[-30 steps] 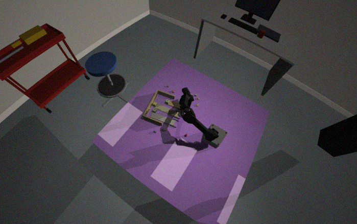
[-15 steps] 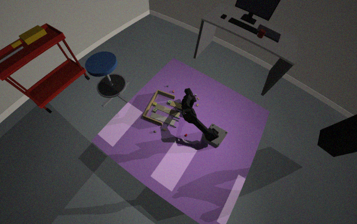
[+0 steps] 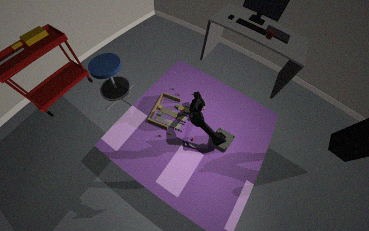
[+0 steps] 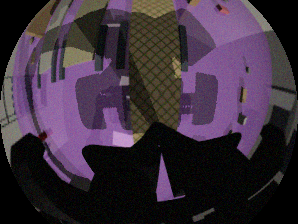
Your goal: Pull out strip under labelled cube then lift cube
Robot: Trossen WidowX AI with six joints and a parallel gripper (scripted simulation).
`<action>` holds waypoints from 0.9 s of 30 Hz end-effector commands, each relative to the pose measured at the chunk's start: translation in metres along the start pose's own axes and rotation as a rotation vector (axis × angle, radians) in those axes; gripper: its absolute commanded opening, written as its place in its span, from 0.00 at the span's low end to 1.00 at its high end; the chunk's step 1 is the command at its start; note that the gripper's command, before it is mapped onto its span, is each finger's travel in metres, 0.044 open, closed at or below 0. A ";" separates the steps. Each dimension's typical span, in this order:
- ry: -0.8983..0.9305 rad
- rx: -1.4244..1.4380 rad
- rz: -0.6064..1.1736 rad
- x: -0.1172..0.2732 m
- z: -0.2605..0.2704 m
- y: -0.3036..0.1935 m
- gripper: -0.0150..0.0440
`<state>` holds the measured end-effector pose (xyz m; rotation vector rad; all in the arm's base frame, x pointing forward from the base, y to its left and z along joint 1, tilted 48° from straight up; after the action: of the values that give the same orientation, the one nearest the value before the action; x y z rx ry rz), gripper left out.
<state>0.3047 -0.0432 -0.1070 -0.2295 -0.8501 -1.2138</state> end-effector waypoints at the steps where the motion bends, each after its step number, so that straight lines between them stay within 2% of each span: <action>1: 0.013 -0.007 0.027 -0.006 0.005 -0.012 0.25; 27: 0.012 -0.008 0.028 -0.005 0.009 -0.048 0.25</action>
<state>0.2698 -0.0555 -0.1140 -0.2325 -0.8526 -1.2135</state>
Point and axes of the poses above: the point midway between the two fingers, 35 mm back from their tips, its own x axis back along the fingers, its own z axis across the jaws, y = z × x, the point moved 7 cm from there along x, back along the fingers, and after that the axes turned 6 degrees about x, right-handed, at the moved point
